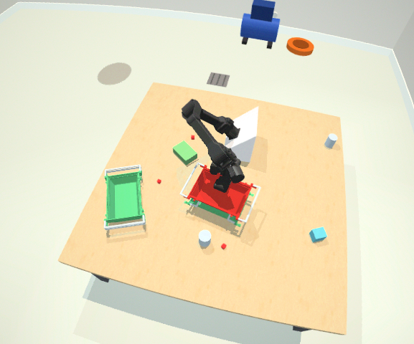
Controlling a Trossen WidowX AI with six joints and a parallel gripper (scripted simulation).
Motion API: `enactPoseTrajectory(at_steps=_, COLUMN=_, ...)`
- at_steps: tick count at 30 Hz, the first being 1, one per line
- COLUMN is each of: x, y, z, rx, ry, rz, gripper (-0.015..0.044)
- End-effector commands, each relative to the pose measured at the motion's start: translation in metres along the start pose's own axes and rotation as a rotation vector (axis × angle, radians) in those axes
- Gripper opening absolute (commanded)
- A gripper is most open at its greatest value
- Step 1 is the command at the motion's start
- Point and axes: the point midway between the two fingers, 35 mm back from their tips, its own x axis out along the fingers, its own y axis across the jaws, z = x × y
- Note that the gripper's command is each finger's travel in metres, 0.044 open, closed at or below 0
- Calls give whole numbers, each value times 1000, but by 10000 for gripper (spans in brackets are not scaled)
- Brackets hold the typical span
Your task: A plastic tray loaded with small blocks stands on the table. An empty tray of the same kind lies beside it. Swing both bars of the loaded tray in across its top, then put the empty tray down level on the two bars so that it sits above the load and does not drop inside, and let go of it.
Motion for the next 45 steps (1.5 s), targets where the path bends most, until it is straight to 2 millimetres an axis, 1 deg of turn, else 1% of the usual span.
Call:
enactPoseTrajectory(at_steps=1, x=5, y=-3, z=2, rx=-1, ry=-2, rz=-16, gripper=0)
enactPoseTrajectory(at_steps=9, x=13, y=-5, z=2, rx=-2, ry=-2, rz=-16, gripper=0)
enactPoseTrajectory(at_steps=26, x=13, y=-5, z=2, rx=-2, ry=-2, rz=-16, gripper=0)
enactPoseTrajectory(at_steps=45, x=13, y=-5, z=2, rx=-2, ry=-2, rz=-16, gripper=279)
